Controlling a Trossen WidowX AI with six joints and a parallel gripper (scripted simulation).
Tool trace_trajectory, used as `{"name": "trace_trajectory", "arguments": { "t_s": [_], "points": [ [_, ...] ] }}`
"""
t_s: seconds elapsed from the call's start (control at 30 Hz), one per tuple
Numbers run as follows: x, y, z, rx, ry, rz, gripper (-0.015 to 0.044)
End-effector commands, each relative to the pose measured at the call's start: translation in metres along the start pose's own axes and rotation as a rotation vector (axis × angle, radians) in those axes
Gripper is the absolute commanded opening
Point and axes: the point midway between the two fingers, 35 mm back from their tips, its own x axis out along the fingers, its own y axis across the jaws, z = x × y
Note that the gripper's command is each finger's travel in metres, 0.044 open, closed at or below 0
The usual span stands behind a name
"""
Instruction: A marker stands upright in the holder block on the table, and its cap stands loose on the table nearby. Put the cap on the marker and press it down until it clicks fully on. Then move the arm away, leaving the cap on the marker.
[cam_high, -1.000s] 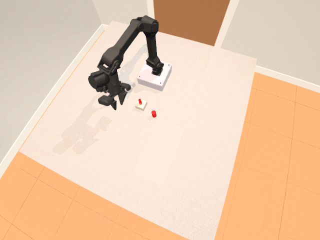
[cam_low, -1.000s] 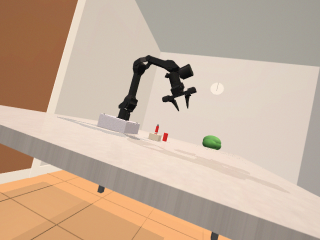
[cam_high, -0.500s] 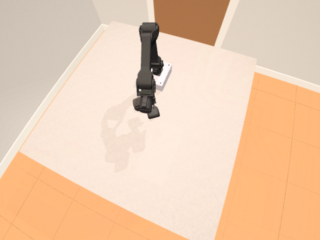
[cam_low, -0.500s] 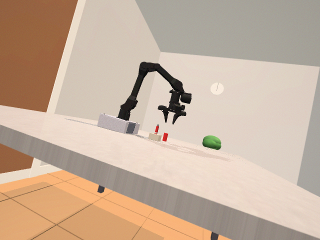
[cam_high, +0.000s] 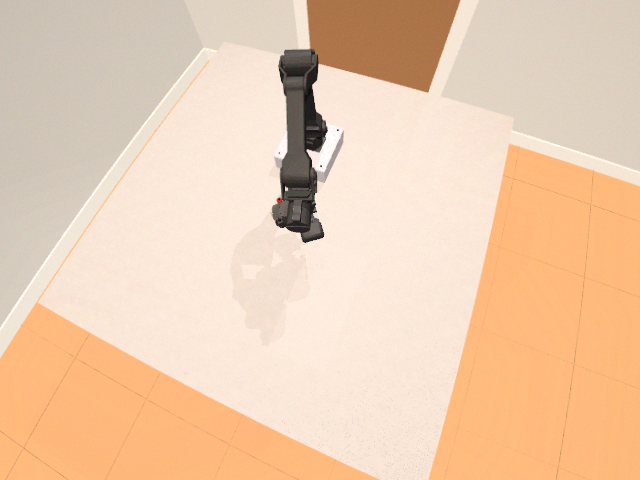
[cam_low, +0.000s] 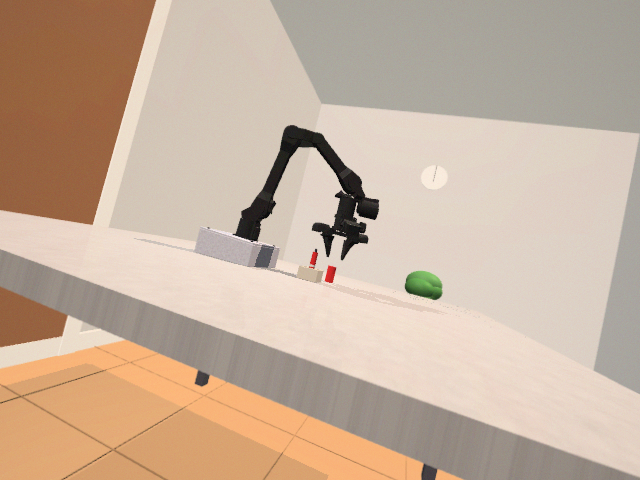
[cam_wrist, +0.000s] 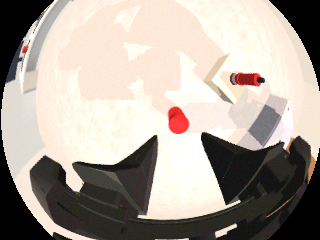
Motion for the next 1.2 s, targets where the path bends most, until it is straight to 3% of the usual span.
{"name": "trace_trajectory", "arguments": {
  "t_s": [0.0, 1.17],
  "points": [
    [0.011, -0.002, 0.001, 0.003, -0.003, -0.008, 0.0241],
    [0.063, -0.003, 0.002, 0.003, -0.003, -0.009, 0.0241]
  ]
}}
